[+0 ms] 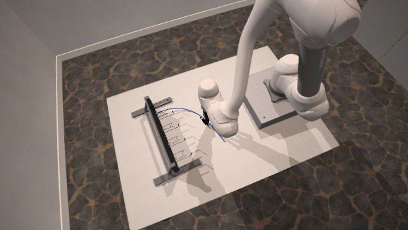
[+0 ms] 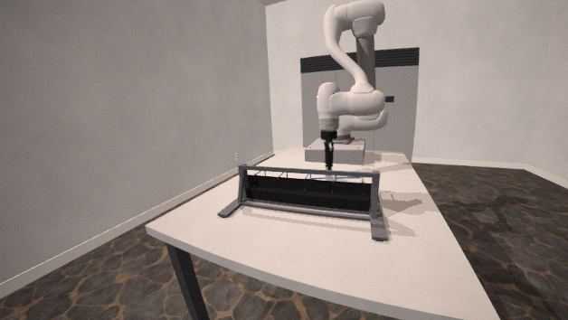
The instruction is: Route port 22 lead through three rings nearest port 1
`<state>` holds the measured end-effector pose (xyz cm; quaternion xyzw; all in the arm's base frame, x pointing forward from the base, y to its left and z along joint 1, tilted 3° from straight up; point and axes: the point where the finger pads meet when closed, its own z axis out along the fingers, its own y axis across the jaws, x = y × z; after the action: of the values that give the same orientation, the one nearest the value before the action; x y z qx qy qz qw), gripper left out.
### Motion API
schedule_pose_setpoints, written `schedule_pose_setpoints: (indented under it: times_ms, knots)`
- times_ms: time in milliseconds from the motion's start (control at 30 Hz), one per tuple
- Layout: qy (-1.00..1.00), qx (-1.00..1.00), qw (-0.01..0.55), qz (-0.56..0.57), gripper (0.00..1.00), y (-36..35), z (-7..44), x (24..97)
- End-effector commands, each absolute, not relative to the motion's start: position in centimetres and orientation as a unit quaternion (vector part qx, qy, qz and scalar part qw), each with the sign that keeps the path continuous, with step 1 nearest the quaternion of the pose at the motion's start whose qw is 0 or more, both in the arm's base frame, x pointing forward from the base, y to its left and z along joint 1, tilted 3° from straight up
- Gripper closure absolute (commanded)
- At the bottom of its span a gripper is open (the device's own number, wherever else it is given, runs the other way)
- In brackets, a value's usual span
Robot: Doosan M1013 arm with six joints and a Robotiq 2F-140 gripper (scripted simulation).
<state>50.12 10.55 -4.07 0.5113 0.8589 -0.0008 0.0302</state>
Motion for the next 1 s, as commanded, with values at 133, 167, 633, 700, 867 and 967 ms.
schedule_pose_setpoints:
  times_ms: [133,167,633,700,867,967]
  knots:
    - [0.859,0.511,0.03,-0.001,0.8,10.55,-4.07,50.12]
    - [0.859,0.511,0.03,-0.001,0.8,10.55,-4.07,50.12]
    - [0.859,0.511,0.03,-0.001,0.8,10.55,-4.07,50.12]
    - [0.859,0.511,0.03,-0.001,0.8,10.55,-4.07,50.12]
    - [0.859,0.511,0.03,-0.001,0.8,10.55,-4.07,50.12]
    - [0.859,0.511,0.03,-0.001,1.0,10.55,-4.07,50.12]
